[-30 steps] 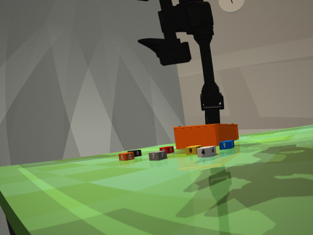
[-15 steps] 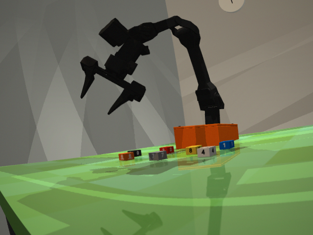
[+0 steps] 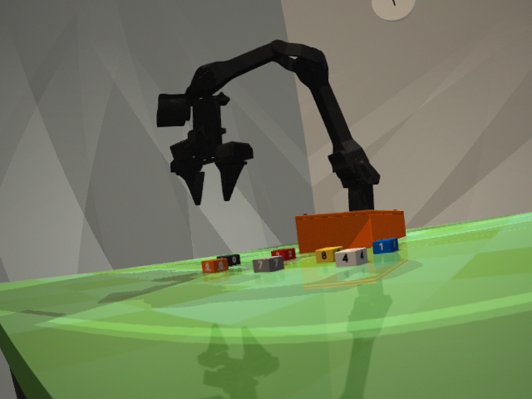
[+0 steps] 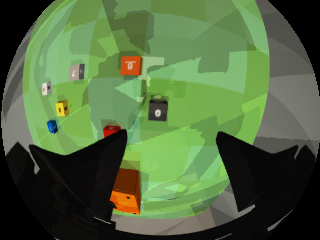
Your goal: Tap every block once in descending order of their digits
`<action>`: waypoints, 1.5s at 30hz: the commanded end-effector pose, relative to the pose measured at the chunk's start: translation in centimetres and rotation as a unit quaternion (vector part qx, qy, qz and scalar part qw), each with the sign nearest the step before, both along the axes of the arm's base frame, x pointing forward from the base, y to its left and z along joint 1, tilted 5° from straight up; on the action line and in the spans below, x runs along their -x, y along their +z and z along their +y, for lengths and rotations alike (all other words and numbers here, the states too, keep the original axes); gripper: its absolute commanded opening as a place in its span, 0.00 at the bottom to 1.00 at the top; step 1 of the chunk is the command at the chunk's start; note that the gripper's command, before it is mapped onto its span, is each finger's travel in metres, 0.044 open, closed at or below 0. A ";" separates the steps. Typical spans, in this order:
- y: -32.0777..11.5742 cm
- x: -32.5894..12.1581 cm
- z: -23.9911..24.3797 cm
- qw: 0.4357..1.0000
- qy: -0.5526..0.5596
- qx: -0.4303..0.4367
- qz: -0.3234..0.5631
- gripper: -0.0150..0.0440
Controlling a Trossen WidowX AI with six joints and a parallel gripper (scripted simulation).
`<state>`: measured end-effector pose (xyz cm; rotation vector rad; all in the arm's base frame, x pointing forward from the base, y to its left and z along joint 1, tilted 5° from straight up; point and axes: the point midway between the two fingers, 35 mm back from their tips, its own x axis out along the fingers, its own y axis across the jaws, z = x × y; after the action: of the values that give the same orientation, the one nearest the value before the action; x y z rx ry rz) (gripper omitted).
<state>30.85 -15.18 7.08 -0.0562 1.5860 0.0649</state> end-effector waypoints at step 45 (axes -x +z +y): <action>0.9 6.8 10.7 0.999 -0.023 -0.021 0.012 0.93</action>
<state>24.20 -4.59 8.16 0.0087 1.6050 0.0651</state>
